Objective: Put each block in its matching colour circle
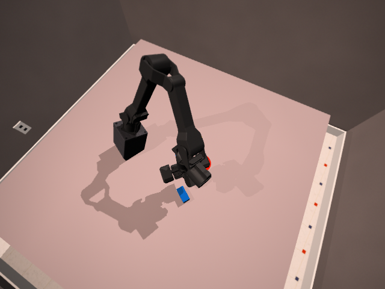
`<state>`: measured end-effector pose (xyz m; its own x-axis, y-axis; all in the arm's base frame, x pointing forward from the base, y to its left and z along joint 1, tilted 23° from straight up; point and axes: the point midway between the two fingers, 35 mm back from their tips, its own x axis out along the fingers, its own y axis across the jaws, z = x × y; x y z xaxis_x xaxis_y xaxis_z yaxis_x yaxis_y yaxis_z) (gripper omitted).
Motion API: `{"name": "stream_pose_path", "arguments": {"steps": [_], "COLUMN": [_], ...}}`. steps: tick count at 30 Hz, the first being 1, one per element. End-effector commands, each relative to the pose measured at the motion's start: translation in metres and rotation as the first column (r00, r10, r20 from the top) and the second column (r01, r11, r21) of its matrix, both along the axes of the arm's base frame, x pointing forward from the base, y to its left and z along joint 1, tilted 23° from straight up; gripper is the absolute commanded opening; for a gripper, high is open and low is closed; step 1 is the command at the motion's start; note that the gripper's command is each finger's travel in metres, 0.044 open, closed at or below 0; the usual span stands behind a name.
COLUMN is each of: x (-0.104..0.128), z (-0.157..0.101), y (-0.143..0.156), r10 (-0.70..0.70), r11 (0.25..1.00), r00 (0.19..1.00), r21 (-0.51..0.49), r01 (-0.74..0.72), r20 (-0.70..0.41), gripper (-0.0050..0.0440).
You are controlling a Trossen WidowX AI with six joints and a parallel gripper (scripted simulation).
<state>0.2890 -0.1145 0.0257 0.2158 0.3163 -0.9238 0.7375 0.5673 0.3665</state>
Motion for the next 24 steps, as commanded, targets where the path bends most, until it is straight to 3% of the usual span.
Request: {"name": "stream_pose_path", "arguments": {"steps": [1,24], "x": [0.015,0.048], "z": [0.015,0.029], "y": [0.003,0.063], "r10": [-0.007,-0.008], "r11": [0.999,1.000], "r00": [0.999,0.999], "r21": [-0.032,-0.016], "r01": [0.009,0.009], "r20": [0.040,0.052], "gripper": [0.0105,0.0105]}}
